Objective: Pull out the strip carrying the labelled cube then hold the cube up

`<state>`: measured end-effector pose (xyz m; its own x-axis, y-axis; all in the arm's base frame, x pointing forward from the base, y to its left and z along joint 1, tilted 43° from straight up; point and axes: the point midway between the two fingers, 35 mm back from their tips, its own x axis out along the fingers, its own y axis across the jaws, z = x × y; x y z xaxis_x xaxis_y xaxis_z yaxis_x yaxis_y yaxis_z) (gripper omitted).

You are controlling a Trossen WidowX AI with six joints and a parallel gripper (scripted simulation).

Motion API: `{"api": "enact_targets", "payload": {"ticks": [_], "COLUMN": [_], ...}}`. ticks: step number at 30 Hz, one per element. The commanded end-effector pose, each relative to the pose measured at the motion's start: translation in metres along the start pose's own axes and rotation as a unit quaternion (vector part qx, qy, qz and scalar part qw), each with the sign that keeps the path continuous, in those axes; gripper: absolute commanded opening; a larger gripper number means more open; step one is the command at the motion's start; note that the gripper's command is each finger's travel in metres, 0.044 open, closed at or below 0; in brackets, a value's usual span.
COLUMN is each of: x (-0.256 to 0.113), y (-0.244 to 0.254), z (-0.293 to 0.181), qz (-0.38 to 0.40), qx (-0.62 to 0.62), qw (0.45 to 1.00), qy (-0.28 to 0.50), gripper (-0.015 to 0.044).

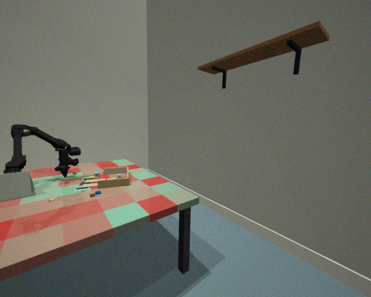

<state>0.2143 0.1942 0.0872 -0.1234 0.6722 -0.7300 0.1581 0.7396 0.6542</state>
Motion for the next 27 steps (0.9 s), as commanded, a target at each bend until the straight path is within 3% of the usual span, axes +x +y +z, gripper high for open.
{"api": "enact_targets", "payload": {"ticks": [1,4,9,21,27], "x": [-0.026,-0.026,-0.028,-0.034,-0.037], "y": [0.003,0.003,0.003,0.003,0.003], "z": [0.004,0.004,0.029,0.075,0.099], "qz": [0.005,0.005,0.005,0.005,0.005], "qx": [-0.005,-0.005,0.049,0.049,0.049], "qw": [1.0,1.0,0.999,0.999,0.999], "qy": [-0.003,-0.003,-0.003,-0.004,-0.005], "gripper": [0.0,0.0,0.0131,0.044,0.044]}}
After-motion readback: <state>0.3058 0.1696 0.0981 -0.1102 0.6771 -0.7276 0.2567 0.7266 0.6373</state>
